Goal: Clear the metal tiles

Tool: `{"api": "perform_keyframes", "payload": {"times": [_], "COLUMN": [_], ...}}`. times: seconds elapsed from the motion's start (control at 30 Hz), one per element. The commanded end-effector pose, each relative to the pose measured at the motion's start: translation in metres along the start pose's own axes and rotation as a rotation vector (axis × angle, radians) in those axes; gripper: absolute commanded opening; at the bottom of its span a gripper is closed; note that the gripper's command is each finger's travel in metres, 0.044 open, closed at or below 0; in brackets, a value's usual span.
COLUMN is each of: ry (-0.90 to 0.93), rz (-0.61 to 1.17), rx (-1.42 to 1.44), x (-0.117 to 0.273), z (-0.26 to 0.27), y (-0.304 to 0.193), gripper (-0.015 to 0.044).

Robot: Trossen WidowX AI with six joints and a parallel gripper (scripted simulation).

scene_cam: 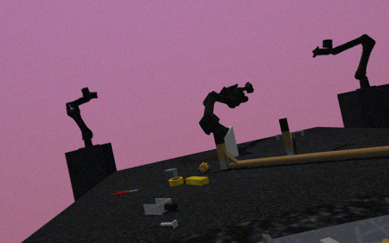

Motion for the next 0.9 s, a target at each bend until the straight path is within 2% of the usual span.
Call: {"api": "perform_keyframes", "payload": {"times": [0.0, 0.03, 0.63, 0.87], "ry": [-0.001, -0.002, -0.059, 0.037], "rz": [0.0, -0.002, -0.046, -0.052], "rx": [0.0, 0.0, 0.004, -0.1], "x": [0.0, -0.002, -0.04, -0.045], "z": [0.0, 0.0, 0.015, 0.048], "y": [-0.001, -0.003, -0.072, -0.094], "gripper": [0.0426, 0.044, 0.044, 0.044]}}
Point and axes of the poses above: the point midway between the two fingers, 35 mm back from their tips, its own x axis back along the fingers, its own z axis across the jaws, y = z × x, the point moved 4 cm from there along x, back along the fingers, and after that the axes turned 14 degrees about x, right-handed, at the moved point
